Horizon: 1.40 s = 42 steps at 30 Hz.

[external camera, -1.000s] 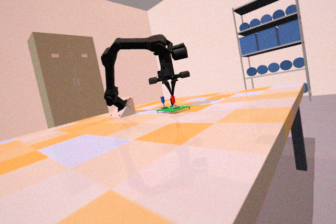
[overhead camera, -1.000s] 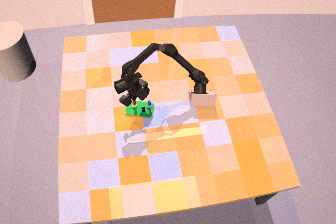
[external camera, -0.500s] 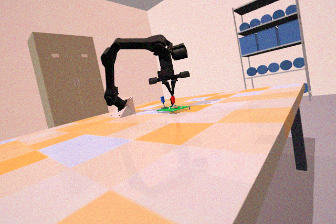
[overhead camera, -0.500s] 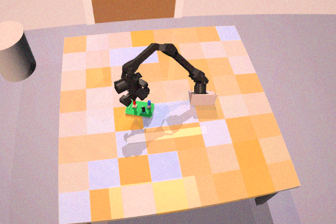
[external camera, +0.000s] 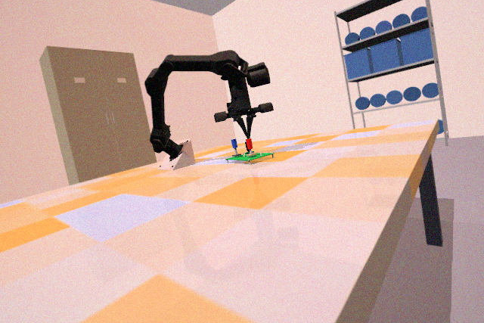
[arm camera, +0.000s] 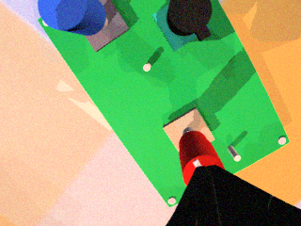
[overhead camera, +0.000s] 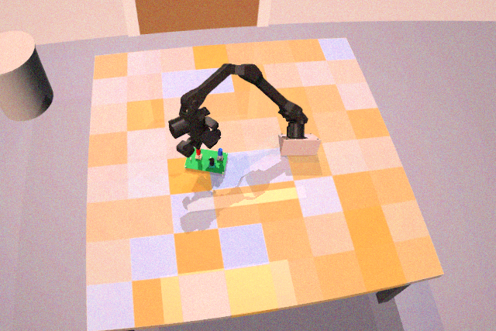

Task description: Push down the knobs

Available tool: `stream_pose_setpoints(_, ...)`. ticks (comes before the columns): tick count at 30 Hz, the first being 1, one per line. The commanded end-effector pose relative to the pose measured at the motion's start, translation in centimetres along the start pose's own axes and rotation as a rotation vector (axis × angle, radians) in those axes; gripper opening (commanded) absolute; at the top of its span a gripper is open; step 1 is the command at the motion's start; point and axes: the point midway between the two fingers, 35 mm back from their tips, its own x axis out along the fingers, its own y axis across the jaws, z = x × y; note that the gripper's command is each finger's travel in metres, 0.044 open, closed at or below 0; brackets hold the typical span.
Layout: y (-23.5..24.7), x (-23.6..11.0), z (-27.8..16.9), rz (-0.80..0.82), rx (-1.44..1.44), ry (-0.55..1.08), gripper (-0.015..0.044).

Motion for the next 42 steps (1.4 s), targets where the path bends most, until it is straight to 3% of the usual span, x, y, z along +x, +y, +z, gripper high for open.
stream_pose_setpoints(1, 0.08, 0.57, -0.09, 0.006, -0.001, 0.0, 0.0)
stream_pose_setpoints(42, 0.09, 1.46, -0.09, 0.006, -0.001, 0.0, 0.0)
